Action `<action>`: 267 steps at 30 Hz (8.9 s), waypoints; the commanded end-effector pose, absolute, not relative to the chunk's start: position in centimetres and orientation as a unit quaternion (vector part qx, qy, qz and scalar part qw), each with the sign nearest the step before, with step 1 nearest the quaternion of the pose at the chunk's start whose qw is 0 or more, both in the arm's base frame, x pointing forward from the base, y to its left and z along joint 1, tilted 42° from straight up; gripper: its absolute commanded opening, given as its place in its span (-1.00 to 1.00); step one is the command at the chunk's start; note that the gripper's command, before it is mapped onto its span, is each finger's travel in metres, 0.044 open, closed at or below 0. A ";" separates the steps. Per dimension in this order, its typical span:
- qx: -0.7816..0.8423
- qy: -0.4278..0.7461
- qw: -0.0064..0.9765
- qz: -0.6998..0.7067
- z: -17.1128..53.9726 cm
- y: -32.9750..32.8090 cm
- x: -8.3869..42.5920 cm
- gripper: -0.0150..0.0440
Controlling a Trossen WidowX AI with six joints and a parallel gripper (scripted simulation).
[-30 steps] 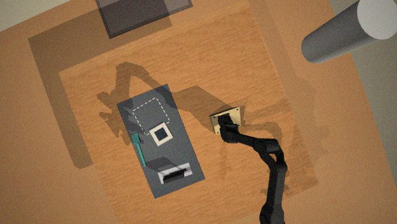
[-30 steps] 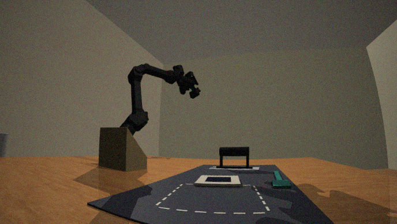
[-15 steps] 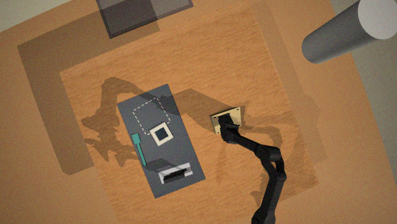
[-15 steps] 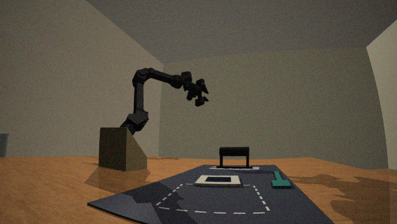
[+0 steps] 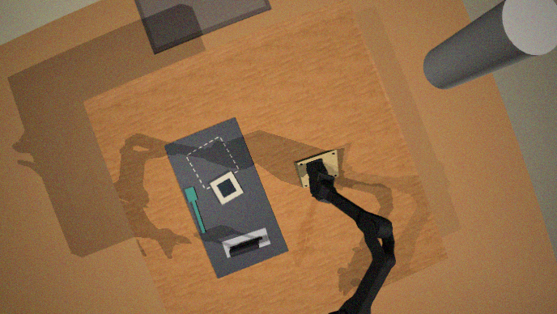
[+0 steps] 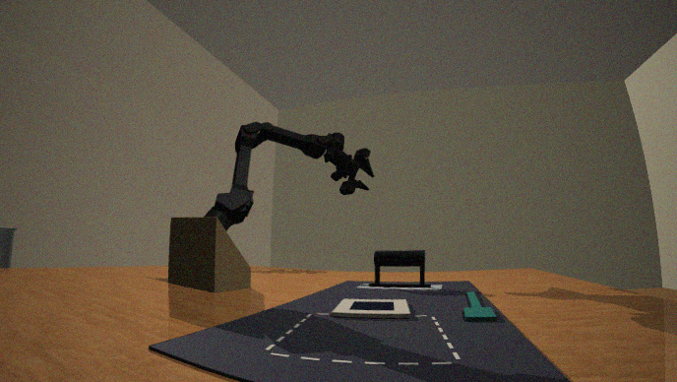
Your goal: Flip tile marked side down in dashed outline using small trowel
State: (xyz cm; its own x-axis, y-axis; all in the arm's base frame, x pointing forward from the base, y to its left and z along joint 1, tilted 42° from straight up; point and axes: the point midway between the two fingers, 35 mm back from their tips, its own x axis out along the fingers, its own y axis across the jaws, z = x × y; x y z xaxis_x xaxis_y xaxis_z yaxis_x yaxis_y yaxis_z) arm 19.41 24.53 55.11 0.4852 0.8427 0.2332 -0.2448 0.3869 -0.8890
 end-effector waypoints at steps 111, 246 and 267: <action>0.258 0.650 0.668 0.255 16.0 18.3 37.3 0.42; -0.289 0.407 0.749 0.436 16.5 17.4 35.3 0.53; -0.302 0.307 0.875 0.222 16.6 18.6 32.6 0.53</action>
